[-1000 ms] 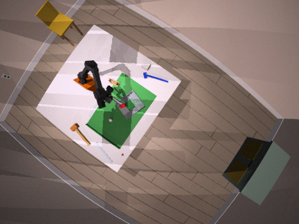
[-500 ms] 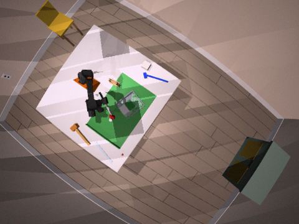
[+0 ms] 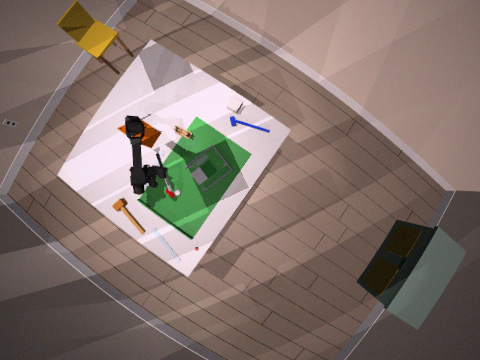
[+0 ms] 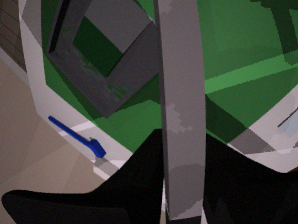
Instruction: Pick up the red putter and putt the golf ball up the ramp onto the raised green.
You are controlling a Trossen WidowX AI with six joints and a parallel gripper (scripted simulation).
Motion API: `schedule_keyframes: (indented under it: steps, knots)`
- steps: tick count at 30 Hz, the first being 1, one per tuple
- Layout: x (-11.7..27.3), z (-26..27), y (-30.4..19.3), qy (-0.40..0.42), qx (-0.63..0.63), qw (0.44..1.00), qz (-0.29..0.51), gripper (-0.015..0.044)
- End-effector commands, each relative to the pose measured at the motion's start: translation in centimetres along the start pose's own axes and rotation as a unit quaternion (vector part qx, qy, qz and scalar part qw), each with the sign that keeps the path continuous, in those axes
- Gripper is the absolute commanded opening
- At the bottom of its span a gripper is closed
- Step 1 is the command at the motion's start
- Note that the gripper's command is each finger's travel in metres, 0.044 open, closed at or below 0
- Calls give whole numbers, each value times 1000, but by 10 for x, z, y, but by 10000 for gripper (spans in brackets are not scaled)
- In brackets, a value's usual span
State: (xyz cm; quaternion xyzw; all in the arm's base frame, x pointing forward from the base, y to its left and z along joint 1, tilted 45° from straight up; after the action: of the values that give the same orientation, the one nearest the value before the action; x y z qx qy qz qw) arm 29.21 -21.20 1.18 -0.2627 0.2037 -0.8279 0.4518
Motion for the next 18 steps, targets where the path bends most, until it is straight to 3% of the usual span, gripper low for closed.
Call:
schedule_keyframes:
  steps: [1, 18]
  knots:
    - [-1, -10, 7, 6, -13, 1000, 2, 0]
    - [-14, -49, 25, 12, -46, 999, 14, 0]
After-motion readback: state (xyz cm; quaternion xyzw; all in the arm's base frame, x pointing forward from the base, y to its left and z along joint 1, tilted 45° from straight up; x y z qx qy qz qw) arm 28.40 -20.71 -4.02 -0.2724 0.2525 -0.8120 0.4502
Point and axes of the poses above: the point midway between the two fingers, 35 mm back from their tips, its own x axis back along the fingers, its own z axis across the jaws, y = z × x, the point moved 6 cm from there along x, back along the fingers, and after that the axes turned 14 degrees about x, right-handed, at the moved point
